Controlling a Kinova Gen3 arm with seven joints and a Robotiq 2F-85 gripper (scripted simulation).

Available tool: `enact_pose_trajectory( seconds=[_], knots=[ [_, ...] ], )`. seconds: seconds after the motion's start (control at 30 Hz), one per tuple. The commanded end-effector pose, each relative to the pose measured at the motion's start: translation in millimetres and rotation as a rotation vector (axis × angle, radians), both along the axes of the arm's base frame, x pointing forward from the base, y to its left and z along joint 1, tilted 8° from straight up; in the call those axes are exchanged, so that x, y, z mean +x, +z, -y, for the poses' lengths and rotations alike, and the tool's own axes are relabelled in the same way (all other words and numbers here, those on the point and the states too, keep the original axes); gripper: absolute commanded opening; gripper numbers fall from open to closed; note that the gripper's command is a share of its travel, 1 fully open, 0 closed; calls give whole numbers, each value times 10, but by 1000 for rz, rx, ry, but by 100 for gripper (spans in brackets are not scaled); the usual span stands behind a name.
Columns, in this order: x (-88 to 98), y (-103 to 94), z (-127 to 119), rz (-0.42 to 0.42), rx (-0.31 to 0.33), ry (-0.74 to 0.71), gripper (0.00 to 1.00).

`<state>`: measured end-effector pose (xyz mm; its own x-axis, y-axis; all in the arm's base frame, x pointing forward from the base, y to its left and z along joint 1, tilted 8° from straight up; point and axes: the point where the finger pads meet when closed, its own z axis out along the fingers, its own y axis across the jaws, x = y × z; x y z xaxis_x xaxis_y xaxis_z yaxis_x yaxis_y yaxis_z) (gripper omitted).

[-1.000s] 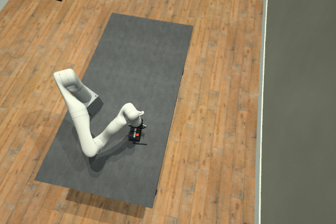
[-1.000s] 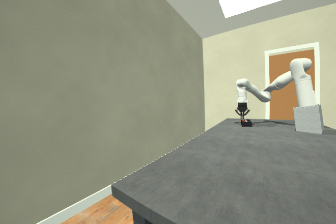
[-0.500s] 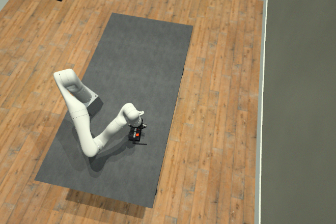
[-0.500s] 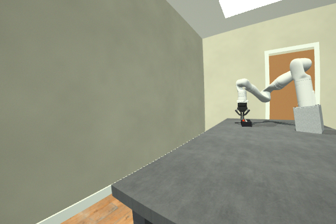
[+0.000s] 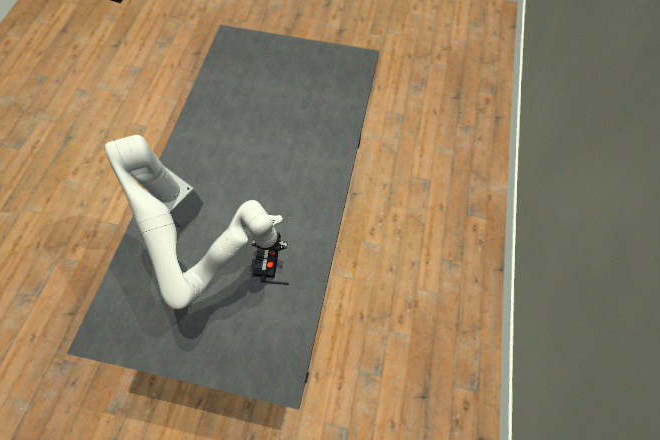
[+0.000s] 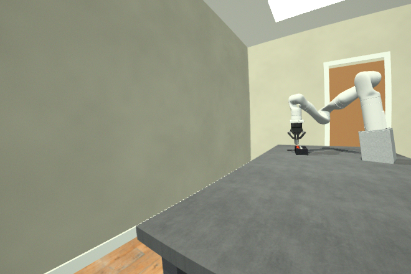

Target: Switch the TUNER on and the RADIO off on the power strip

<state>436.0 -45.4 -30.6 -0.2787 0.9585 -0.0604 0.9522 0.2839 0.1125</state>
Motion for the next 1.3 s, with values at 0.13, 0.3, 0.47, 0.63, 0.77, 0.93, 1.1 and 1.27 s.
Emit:
enact_pose_trajectory(
  seconds=[0.13,0.3,0.47,0.63,0.77,0.93,1.1,1.27],
  knots=[
    [-23,214,9,4,-10,-2,0],
    [-11,232,15,8,-12,-2,0],
    [-17,222,9,6,-10,-2,0],
    [-17,222,9,6,-10,-2,0],
    [-17,222,9,6,-10,-2,0],
    [-17,222,9,6,-10,-2,0],
    [-33,273,5,3,-10,-2,100],
    [-56,461,1,4,-11,-2,100]
  ],
)
